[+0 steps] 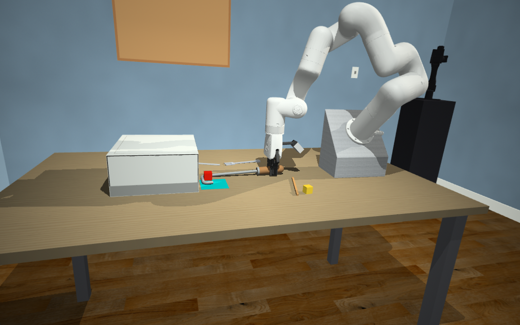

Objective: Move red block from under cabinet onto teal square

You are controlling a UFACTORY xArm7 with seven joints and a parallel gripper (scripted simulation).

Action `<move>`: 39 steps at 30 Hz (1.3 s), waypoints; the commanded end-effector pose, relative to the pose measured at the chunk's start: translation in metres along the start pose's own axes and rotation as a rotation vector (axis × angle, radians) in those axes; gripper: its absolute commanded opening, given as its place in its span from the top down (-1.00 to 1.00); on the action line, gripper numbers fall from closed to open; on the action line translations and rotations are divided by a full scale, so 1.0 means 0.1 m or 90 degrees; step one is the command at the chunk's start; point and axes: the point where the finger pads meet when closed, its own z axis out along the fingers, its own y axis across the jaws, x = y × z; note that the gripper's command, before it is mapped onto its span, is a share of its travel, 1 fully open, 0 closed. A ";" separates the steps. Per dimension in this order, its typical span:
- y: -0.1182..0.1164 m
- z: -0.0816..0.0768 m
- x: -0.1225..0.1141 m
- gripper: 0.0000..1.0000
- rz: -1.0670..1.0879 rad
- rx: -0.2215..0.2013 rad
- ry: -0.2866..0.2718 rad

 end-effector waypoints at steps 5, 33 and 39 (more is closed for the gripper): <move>0.06 -0.01 0.00 1.00 0.000 0.001 -0.002; 0.50 -0.01 0.14 1.00 0.002 0.001 -0.002; 0.54 -0.01 0.15 1.00 0.002 0.001 -0.002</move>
